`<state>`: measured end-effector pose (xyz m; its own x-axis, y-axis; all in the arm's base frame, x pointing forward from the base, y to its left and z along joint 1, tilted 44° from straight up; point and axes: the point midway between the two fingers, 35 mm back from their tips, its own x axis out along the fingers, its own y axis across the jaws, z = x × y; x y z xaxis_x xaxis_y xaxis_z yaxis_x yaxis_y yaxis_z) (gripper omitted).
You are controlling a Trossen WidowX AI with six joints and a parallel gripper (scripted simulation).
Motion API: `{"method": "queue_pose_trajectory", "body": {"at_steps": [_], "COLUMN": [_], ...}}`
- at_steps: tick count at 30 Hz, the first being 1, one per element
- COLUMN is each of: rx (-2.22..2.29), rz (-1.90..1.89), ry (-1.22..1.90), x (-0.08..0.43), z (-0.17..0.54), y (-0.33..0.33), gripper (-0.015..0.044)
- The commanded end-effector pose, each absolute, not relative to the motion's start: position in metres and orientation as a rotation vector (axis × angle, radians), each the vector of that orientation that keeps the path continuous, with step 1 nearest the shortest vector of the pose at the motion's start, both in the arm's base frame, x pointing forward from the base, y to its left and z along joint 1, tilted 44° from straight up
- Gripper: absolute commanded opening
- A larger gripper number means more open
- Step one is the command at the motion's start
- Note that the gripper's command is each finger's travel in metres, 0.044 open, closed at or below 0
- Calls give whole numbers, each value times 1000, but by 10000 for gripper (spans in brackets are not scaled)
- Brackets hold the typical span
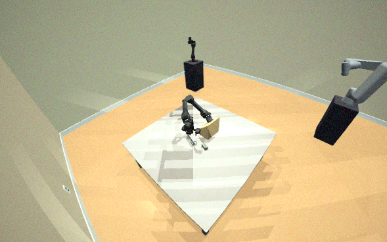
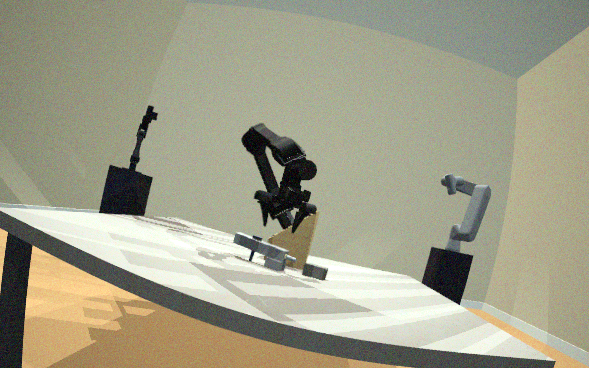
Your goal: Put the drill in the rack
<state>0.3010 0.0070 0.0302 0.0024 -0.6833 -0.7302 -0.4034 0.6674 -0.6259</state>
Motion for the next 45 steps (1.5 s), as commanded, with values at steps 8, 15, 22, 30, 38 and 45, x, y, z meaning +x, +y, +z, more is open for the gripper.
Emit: {"method": "queue_pose_trajectory", "body": {"at_steps": [8,15,22,30,38,45], "rx": [-1482,-1482,-1482,-1482,-1482,-1483], "rz": [409,409,409,410,410,410], "ry": [1756,1756,1756,1756,1756,1756], "x": [315,315,315,315,314,313], "z": [-67,-67,-67,-68,-75,-82], "y": [21,21,21,19,8,-1], "gripper": [440,440,440,440,440,440]}}
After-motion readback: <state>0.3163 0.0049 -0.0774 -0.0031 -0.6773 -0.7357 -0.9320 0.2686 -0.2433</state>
